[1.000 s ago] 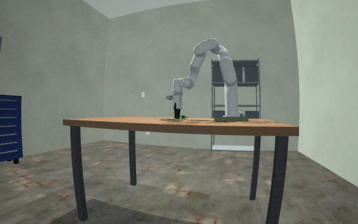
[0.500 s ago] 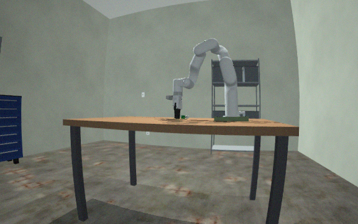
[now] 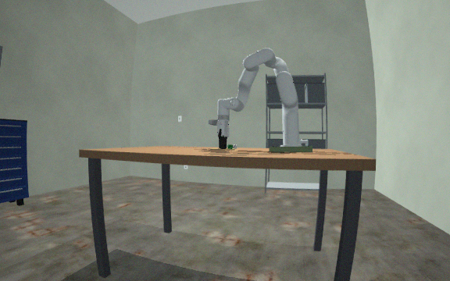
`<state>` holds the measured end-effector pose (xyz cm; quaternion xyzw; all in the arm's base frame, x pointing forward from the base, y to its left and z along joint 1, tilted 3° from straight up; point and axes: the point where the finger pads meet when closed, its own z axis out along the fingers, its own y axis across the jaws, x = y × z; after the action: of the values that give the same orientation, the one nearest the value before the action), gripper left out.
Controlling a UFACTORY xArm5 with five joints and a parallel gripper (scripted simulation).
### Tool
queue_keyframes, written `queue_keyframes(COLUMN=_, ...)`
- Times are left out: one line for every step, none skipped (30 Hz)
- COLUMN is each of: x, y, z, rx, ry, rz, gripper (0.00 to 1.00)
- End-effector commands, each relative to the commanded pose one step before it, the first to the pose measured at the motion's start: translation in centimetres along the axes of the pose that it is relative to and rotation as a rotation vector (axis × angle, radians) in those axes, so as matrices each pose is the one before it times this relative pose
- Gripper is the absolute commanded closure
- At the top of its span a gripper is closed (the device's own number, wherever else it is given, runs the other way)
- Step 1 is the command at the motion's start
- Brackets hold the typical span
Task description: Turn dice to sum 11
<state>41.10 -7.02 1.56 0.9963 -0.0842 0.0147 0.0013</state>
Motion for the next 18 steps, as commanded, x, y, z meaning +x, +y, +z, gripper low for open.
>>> queue_keyframes(x=0.134, y=-0.003, z=-0.107, rx=0.00002, ry=0.00347, rz=-0.00005, gripper=0.58)
queue_keyframes(x=0.0, y=0.0, z=0.0, rx=0.0, ry=0.0, rz=0.0, gripper=0.58)
queue_keyframes(x=0.0, y=0.0, z=0.0, rx=0.0, ry=0.0, rz=0.0, gripper=0.58)
queue_keyframes(x=0.0, y=0.0, z=0.0, rx=0.0, ry=0.0, rz=0.0, gripper=0.58)
queue_keyframes(x=0.0, y=0.0, z=-0.003, rx=0.0, ry=0.0, rz=0.0, gripper=0.58)
queue_keyframes(x=0.0, y=-0.001, z=-0.021, rx=0.0, ry=0.0, rz=0.0, gripper=0.58)
queue_keyframes(x=0.0, y=-0.002, z=-0.053, rx=0.0, ry=0.0, rz=0.0, gripper=0.58)
queue_keyframes(x=0.0, y=-0.003, z=-0.096, rx=0.0, ry=0.0, rz=0.0, gripper=0.58)
queue_keyframes(x=0.0, y=0.0, z=0.0, rx=0.0, ry=0.0, rz=0.0, gripper=0.58)
queue_keyframes(x=0.0, y=0.0, z=0.0, rx=0.0, ry=0.0, rz=0.0, gripper=0.58)
queue_keyframes(x=0.0, y=-0.005, z=-0.147, rx=0.0, ry=0.0, rz=0.0, gripper=0.58)
queue_keyframes(x=-0.001, y=-0.007, z=-0.203, rx=0.00001, ry=-0.00001, rz=0.0, gripper=0.58)
queue_keyframes(x=0.001, y=-0.009, z=-0.263, rx=0.00001, ry=-0.00001, rz=0.0, gripper=0.58)
queue_keyframes(x=0.0, y=-0.011, z=-0.322, rx=0.00001, ry=-0.00001, rz=0.0, gripper=0.58)
queue_keyframes(x=-0.001, y=-0.012, z=-0.381, rx=0.00001, ry=-0.00001, rz=0.0, gripper=0.58)
queue_keyframes(x=0.0, y=-0.014, z=-0.43, rx=0.00001, ry=-0.00001, rz=0.0, gripper=0.58)
queue_keyframes(x=0.0, y=-0.015, z=-0.473, rx=0.00001, ry=-0.00001, rz=0.0, gripper=0.58)
queue_keyframes(x=0.0, y=-0.017, z=-0.508, rx=0.00001, ry=-0.00001, rz=0.0, gripper=0.58)
